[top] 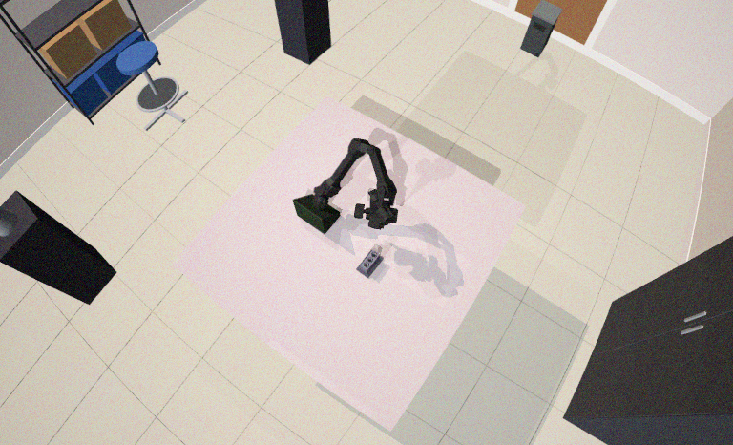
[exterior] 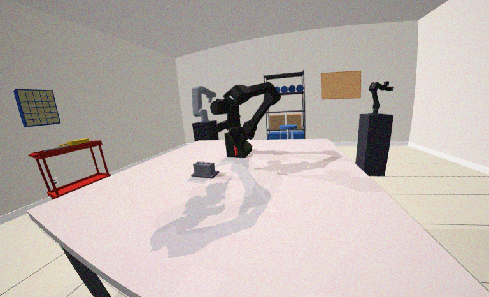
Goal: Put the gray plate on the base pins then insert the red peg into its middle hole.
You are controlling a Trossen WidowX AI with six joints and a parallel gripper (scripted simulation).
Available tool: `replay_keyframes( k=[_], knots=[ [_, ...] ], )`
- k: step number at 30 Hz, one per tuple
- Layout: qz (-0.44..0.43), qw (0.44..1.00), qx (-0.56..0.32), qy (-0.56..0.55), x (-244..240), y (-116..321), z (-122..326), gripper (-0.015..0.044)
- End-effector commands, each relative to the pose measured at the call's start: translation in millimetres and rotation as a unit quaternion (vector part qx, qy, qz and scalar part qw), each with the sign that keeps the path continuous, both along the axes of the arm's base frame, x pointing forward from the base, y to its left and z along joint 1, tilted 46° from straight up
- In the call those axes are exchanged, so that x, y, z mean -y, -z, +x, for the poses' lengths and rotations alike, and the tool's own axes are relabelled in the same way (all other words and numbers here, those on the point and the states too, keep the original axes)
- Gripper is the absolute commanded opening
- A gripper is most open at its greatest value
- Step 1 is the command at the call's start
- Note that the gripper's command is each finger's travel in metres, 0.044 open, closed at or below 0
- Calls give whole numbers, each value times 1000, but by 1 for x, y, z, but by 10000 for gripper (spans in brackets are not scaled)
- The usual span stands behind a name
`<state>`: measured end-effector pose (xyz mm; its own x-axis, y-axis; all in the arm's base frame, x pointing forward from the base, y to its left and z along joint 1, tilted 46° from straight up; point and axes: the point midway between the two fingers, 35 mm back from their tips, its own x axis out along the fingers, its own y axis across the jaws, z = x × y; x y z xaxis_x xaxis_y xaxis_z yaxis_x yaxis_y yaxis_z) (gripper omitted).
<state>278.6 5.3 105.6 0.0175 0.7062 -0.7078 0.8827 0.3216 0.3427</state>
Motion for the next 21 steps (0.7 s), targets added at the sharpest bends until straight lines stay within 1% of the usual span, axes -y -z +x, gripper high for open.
replay_keyframes(
  k=[1, 21],
  knots=[
    [-2, 1000, 2, 0, 9, 6, 9, 0],
    [-5, 1000, 2, 1, 46, 42, 41, 0]
  ],
)
